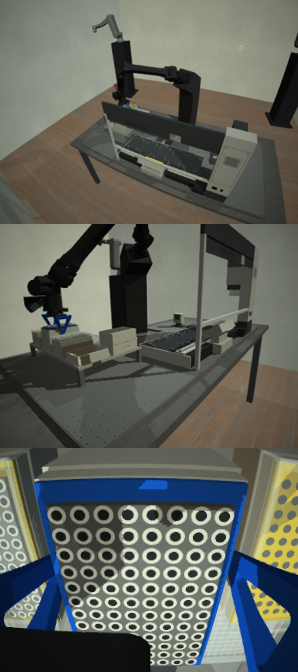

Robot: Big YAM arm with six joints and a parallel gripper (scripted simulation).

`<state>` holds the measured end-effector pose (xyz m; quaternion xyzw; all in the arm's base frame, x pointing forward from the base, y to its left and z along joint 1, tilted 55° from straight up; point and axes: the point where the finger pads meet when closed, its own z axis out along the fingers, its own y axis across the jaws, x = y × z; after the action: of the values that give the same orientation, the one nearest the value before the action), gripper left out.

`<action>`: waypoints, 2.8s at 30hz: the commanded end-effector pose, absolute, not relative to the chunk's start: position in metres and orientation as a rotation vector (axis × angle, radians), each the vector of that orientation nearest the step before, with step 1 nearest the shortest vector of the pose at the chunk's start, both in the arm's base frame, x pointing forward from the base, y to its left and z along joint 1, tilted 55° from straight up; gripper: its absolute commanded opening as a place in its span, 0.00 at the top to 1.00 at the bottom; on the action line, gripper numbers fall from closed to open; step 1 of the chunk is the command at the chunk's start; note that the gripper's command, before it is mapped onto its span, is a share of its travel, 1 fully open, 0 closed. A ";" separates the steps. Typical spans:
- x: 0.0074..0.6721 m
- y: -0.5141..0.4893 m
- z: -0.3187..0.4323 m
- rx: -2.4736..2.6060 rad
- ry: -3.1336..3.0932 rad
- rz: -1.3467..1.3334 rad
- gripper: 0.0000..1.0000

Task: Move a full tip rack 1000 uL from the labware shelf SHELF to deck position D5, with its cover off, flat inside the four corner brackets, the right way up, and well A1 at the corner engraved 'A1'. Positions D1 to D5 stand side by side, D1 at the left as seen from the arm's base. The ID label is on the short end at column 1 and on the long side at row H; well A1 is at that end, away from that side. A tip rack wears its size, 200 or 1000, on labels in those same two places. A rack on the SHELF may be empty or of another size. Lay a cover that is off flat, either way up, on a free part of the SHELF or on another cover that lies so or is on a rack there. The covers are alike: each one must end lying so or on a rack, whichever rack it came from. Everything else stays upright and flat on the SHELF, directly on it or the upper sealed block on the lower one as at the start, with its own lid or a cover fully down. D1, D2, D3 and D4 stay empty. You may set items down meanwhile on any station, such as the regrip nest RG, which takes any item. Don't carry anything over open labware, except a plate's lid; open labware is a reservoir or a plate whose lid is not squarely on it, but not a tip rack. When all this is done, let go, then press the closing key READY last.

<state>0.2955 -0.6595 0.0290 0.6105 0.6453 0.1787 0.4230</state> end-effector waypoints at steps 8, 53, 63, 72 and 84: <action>0.312 -0.658 0.021 1.529 1.617 0.466 0.00; 0.312 -0.658 0.021 1.529 1.617 0.466 0.00; 0.312 -0.658 0.021 1.529 1.617 0.467 1.00; 0.312 -0.658 0.021 1.529 1.617 0.467 1.00; 0.312 -0.658 0.021 1.529 1.617 0.467 1.00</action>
<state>0.3011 -0.6597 0.0246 0.6113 0.6448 0.1813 0.4215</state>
